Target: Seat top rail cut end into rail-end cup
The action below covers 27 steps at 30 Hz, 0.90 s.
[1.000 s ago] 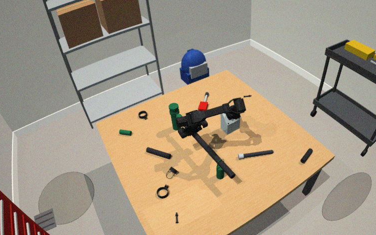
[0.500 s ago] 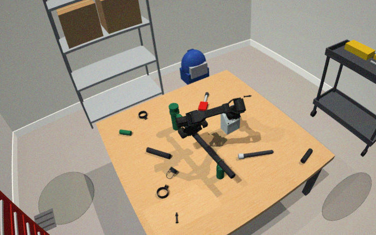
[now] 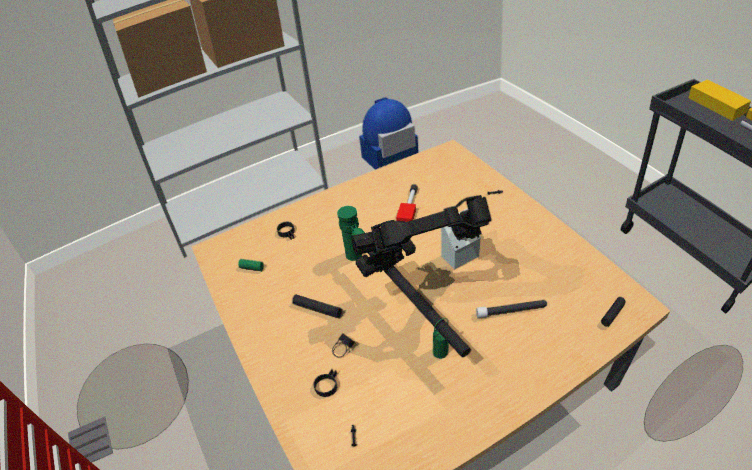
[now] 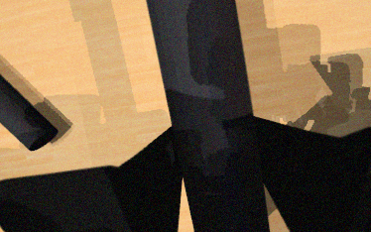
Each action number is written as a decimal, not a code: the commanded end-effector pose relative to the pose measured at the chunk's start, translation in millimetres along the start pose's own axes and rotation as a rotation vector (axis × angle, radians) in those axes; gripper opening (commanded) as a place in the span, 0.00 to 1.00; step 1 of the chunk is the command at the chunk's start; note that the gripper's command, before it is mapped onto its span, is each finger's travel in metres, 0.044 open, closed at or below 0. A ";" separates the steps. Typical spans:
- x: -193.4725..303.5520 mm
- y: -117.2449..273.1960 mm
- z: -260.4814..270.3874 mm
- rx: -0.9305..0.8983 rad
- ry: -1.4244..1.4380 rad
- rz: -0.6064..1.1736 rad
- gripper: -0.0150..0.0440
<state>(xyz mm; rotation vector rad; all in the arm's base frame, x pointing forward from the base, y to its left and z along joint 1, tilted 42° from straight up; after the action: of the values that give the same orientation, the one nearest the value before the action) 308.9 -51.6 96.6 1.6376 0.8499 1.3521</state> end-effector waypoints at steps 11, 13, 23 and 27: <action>-0.1 0.0 0.0 0.001 0.000 0.001 0.25; -0.2 0.0 0.1 0.001 0.000 0.001 0.25; -5.1 0.1 1.6 0.000 0.000 0.001 0.25; -7.6 0.6 2.3 0.000 0.000 0.000 0.25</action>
<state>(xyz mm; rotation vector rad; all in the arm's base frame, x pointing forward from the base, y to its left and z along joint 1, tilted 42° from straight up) 309.2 -51.2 93.6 1.6535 0.8499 1.3610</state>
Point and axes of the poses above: the point midway between the two fingers, 35 mm back from their tips, its own y axis back along the fingers, its own z axis across the jaws, x = y × z, the point moved 8 cm from there along y, back along the fingers, and after that the axes turned 10 degrees about -y, right-handed, at the moved point
